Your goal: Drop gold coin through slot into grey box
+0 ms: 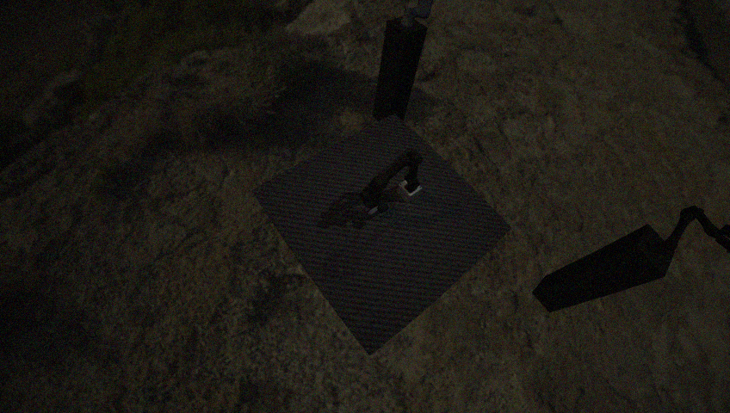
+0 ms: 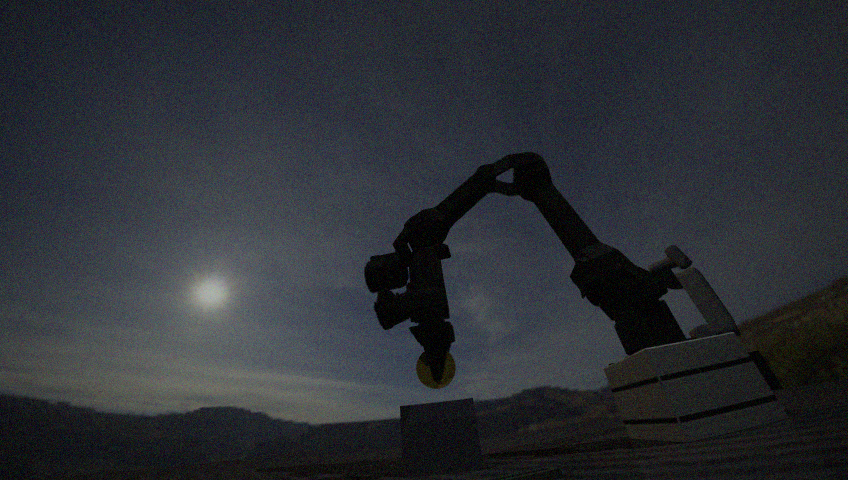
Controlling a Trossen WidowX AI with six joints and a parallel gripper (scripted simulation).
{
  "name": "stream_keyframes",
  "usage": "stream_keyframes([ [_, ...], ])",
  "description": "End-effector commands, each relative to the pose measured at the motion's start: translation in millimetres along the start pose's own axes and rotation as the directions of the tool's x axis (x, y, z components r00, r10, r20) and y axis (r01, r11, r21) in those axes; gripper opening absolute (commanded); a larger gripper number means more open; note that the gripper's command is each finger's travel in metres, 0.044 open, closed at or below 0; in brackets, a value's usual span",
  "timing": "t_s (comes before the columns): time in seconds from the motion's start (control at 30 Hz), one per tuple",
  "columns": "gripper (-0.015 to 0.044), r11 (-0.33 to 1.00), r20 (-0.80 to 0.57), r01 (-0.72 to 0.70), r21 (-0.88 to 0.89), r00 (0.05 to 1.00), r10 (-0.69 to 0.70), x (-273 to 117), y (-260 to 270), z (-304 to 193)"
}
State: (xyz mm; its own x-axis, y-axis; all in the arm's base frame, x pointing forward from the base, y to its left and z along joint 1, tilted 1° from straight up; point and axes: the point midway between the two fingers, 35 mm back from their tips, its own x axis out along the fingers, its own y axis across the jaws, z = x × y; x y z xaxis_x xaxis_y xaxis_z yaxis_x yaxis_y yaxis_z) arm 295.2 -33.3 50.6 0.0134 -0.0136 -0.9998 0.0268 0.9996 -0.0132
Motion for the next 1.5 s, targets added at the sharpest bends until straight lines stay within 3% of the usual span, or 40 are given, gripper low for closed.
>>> stream_keyframes([
  [0.0, 0.0000, 1.000, 0.001, 0.000, -0.003, 1.000, 0.000, -0.3, 1.0, 0.1],
  [1.47, 0.0000, 1.000, -0.004, -0.001, -0.004, 1.000, 0.001, 8.2, -1.7, 2.0],
])
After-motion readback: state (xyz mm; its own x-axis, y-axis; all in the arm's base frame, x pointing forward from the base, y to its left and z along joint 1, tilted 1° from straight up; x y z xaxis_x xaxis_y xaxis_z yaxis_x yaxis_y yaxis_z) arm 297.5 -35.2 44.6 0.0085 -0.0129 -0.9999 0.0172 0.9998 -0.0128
